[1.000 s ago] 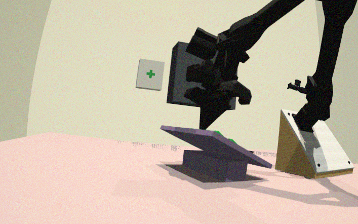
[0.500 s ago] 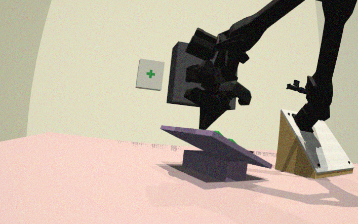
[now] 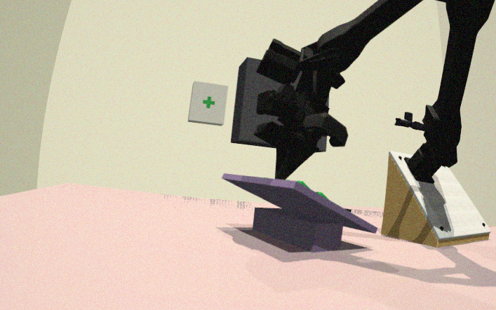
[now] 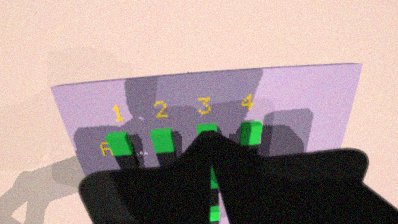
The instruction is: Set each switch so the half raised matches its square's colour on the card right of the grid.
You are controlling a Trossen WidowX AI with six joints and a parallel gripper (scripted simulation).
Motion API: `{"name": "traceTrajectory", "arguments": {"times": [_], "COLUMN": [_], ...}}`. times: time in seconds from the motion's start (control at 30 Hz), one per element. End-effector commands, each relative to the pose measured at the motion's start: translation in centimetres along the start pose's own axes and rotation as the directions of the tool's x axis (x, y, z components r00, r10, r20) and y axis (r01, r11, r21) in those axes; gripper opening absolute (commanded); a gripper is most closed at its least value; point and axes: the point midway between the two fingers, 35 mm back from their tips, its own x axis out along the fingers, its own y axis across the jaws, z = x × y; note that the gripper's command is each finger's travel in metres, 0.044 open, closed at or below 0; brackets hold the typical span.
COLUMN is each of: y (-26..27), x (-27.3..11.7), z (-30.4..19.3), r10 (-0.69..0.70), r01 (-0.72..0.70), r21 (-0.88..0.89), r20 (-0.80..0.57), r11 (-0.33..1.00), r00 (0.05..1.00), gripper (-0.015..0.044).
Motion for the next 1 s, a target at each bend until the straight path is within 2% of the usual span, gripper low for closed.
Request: {"name": "traceTrajectory", "arguments": {"times": [0.0,0.47,0.53,0.67,0.83,0.97], "y": [0.0,0.0,-0.1,-0.1,0.0,1.2], "x": [0.1,0.3,-0.8,-6.0,-6.3,-6.7], "z": [-0.1,0.0,0.0,-0.3,-0.5,-4.4], "r10": [0.003,0.003,-0.001,0.0,0.001,0.0], "r01": [-0.003,-0.003,0.001,0.0,-0.001,-0.001], "r21": [0.004,0.004,0.001,0.005,0.005,0.007], "r20": [0.0,0.0,0.003,0.023,0.024,0.023], "r11": [1.0,1.0,1.0,1.0,1.0,1.0], "r00": [1.0,1.0,1.0,1.0,1.0,1.0], "gripper": [0.0,0.0,0.0,0.0,0.0,0.0]}}
